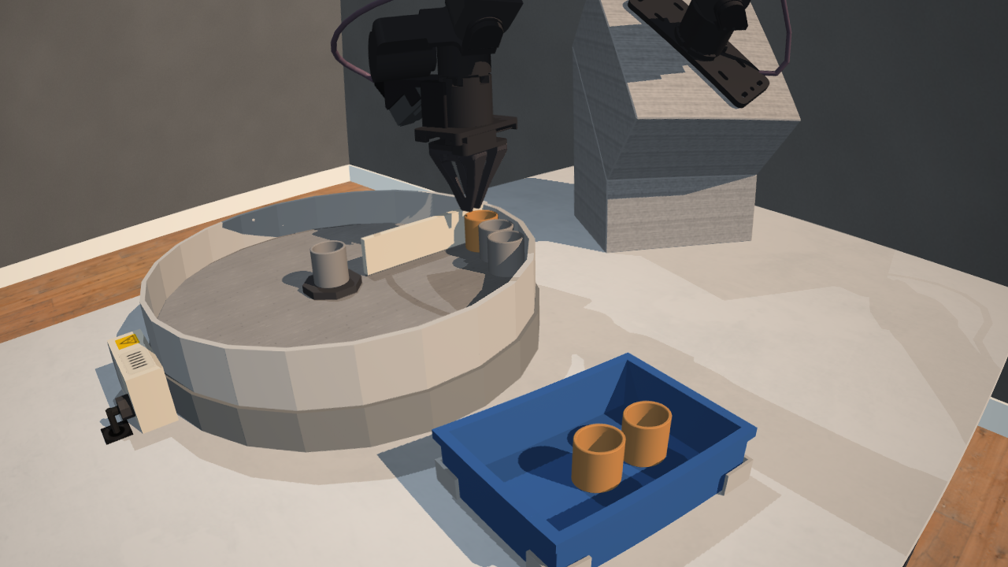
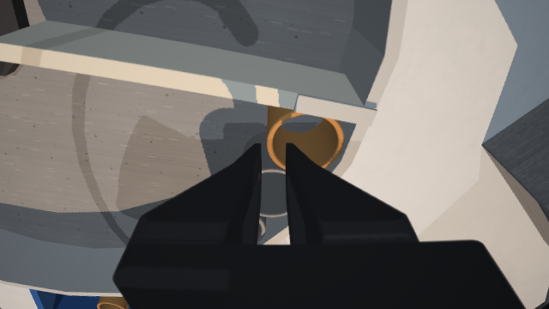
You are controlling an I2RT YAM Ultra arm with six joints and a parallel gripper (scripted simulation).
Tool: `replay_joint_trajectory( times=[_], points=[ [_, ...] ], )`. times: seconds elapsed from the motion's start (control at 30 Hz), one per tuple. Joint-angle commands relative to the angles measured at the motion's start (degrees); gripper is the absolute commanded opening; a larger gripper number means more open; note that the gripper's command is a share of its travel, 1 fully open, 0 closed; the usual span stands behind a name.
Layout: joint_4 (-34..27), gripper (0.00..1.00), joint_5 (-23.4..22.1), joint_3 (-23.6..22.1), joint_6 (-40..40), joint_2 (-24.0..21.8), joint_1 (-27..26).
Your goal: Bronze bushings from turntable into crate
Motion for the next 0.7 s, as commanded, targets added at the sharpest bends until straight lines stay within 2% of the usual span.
replay_joint_trajectory(
  times=[0.0, 0.17, 0.67],
  points=[
    [-0.88, 0.13, 0.69, 1.46, -0.48, -0.12, -1.43],
    [-0.95, 0.13, 0.68, 0.73, -0.46, -1.53, -1.45],
    [-0.96, 0.13, 0.68, 0.57, -0.48, -1.55, -1.45]
  ],
)
